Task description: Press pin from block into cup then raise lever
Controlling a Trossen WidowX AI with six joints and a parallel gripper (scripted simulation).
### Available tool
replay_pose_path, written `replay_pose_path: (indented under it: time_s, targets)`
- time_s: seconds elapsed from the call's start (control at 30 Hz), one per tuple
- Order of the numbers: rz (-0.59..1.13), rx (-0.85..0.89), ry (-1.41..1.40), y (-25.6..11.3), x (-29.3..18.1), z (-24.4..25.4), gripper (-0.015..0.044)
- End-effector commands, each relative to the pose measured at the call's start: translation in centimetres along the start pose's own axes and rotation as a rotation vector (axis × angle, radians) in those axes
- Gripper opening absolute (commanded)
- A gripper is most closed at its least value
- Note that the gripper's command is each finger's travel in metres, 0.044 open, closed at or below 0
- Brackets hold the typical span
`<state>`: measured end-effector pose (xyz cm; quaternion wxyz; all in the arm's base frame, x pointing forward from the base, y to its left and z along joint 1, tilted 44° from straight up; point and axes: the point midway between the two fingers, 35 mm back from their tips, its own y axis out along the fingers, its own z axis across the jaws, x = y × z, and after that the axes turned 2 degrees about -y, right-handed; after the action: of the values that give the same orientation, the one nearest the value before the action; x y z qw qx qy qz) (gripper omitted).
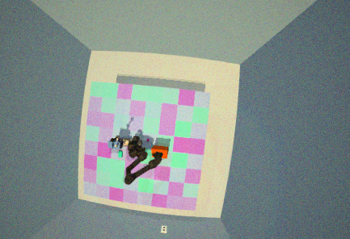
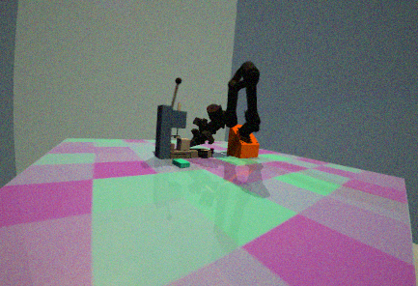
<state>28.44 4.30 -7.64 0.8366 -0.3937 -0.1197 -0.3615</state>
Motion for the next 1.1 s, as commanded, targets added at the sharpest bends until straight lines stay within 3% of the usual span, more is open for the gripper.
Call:
replay_pose_path:
  time_s: [0.0, 0.87, 1.07]
  targets:
    - [-0.025, 0.0, 0.001, 0.5, 0.9, 0.3, 0.003]
    - [-0.168, -0.006, 0.003, 3.5, 3.0, 0.7, 0.003]
    - [-0.146, -0.022, 0.011, 2.7, 2.5, 0.4, 0.003]
